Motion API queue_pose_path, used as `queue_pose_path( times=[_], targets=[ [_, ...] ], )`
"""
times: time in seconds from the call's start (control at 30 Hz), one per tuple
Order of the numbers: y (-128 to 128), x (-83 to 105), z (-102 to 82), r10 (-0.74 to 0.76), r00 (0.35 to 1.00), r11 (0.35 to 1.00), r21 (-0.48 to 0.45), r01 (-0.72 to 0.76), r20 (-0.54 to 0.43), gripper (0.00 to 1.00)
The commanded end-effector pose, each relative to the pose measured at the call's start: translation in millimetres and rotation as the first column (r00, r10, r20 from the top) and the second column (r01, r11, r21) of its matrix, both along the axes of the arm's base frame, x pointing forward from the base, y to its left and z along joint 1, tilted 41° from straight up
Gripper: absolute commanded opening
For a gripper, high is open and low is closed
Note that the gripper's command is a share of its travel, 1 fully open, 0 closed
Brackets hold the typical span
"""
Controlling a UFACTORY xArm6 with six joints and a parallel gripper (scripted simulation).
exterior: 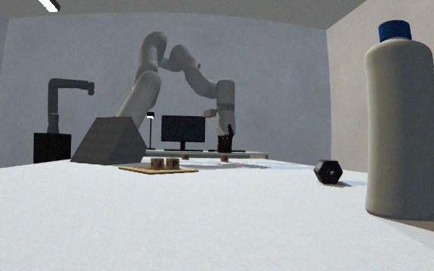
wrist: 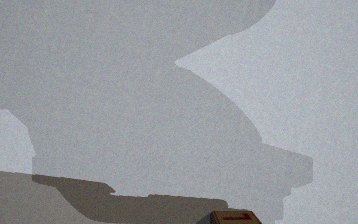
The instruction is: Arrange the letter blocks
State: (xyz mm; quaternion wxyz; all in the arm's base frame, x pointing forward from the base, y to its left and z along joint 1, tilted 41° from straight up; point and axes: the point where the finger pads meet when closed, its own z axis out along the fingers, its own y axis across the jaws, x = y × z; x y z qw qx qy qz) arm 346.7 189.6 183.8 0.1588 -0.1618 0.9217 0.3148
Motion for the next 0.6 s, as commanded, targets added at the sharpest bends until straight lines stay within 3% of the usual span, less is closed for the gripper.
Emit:
queue_pose_path(
  times=[0.0, 0.57],
  targets=[
    [0.0, 0.9, 1.1, -0.001, 1.000, 1.000, 0.001, 0.001, 0.003, 0.64],
    [1.8, 1.5, -1.1, -0.001, 1.000, 1.000, 0.001, 0.001, 0.003, 0.64]
  ],
)
